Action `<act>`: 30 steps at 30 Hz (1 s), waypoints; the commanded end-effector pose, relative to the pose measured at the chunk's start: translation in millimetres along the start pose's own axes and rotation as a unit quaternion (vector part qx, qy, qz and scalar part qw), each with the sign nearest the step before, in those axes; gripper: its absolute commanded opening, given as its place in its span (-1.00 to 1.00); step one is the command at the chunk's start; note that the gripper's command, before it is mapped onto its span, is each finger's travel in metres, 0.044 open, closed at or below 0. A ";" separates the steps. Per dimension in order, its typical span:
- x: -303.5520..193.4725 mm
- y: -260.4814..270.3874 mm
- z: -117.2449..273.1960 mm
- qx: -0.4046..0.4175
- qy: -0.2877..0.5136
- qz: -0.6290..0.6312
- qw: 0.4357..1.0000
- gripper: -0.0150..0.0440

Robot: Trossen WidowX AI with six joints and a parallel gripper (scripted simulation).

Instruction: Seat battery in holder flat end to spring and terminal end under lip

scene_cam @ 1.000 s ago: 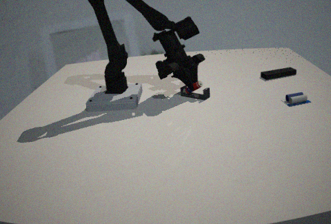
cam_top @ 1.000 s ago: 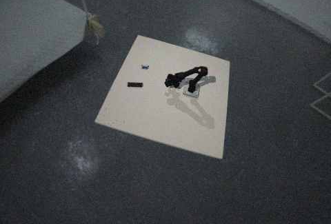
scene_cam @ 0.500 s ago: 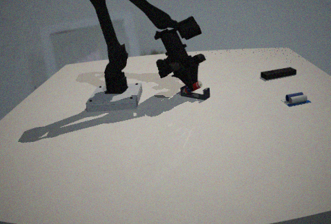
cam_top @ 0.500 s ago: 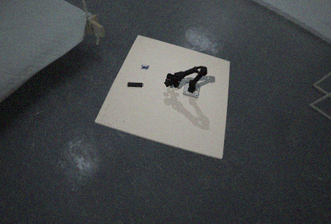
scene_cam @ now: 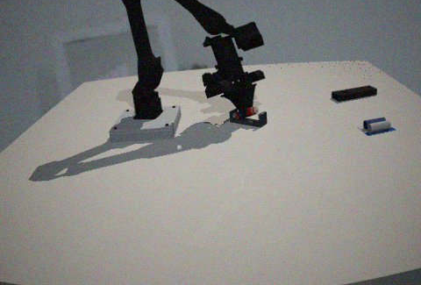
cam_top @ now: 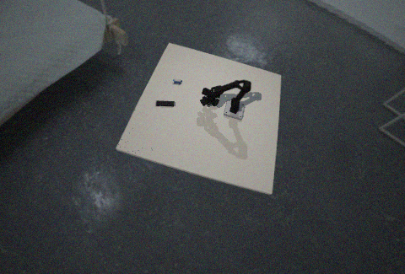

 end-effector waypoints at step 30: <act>-15.3 -2.1 -10.2 0.020 -0.130 0.009 0.991 -0.28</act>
Point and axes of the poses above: the point midway between the two fingers, 35 mm back from their tips, its own z axis back along the fingers, its own y axis across the jaws, x = y × z, the point moved 5 cm from there along z, back along the fingers, and after that the axes turned 5 degrees about -z, right-handed, at the moved point
